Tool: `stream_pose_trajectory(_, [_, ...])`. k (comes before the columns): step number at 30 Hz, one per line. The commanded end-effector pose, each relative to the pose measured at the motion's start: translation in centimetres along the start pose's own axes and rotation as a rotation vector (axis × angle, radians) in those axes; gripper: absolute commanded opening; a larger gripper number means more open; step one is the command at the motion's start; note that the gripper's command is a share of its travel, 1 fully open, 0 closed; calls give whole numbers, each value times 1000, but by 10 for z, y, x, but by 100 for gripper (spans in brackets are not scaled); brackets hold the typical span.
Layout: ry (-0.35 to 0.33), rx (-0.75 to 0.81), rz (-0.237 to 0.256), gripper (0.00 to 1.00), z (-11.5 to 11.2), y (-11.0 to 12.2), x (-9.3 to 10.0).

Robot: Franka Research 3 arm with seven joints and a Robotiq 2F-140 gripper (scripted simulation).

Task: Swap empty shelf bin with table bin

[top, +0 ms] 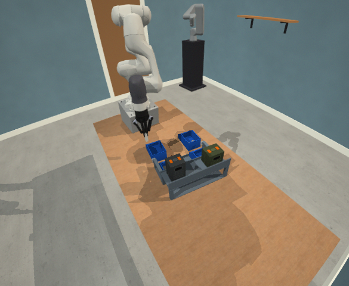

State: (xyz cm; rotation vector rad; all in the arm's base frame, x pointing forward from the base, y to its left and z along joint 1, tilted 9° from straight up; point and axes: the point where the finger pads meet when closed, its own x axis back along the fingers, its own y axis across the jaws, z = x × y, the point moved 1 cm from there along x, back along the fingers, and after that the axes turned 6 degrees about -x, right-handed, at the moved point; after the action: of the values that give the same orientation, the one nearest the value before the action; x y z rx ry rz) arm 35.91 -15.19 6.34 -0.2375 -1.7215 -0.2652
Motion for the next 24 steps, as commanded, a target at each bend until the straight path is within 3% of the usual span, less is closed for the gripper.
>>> stream_pose_trajectory(1, [5, -6, 0, 0, 2, 0, 0])
stream_pose_trajectory(18, [5, -6, 3, 0, 0, 4, 0])
stream_pose_trajectory(20, [4, -7, 13, 0, -11, 27, 2])
stream_pose_trajectory(22, [-2, -8, 27, 0, -27, 80, 4])
stream_pose_trajectory(24, [-2, -8, 27, 0, -27, 80, 4])
